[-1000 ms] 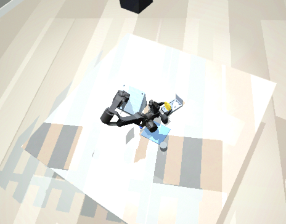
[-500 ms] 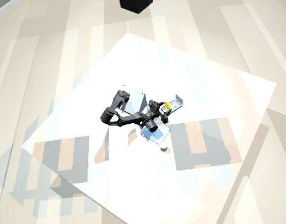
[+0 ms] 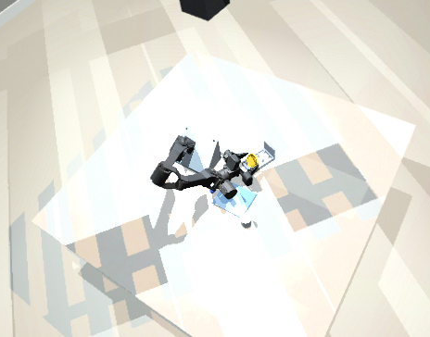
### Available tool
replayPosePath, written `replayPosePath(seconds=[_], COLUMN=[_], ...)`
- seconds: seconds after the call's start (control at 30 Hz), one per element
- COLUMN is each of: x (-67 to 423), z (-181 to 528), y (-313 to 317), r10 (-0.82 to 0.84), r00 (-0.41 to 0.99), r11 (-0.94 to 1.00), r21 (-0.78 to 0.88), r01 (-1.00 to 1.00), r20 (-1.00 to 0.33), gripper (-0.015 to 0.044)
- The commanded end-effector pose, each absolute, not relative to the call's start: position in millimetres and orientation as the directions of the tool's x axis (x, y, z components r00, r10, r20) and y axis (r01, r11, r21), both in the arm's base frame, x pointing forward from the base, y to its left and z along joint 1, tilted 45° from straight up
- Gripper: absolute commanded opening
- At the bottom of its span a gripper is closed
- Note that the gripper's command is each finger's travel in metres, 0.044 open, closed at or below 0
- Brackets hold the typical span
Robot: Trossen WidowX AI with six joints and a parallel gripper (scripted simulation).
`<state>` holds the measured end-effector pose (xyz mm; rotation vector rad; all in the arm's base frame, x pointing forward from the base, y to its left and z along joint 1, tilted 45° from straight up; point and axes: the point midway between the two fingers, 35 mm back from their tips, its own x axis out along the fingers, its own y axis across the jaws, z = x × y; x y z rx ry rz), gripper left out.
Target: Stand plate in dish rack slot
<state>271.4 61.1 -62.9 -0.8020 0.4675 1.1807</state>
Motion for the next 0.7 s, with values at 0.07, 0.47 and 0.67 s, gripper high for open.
replayPosePath(seconds=[0.07,0.47,0.67], x=[273,266,264], z=[-57,20,17], y=[67,145,148], r10=[0.628,0.637,0.578], r00=[0.331,0.316,0.282], r11=[0.156,0.148,0.219], r21=[-0.303,-0.291,-0.187], r01=[-0.940,-0.945,-0.958], r20=[-0.704,-0.703,-0.766], gripper=[0.0400,0.0400,0.0400])
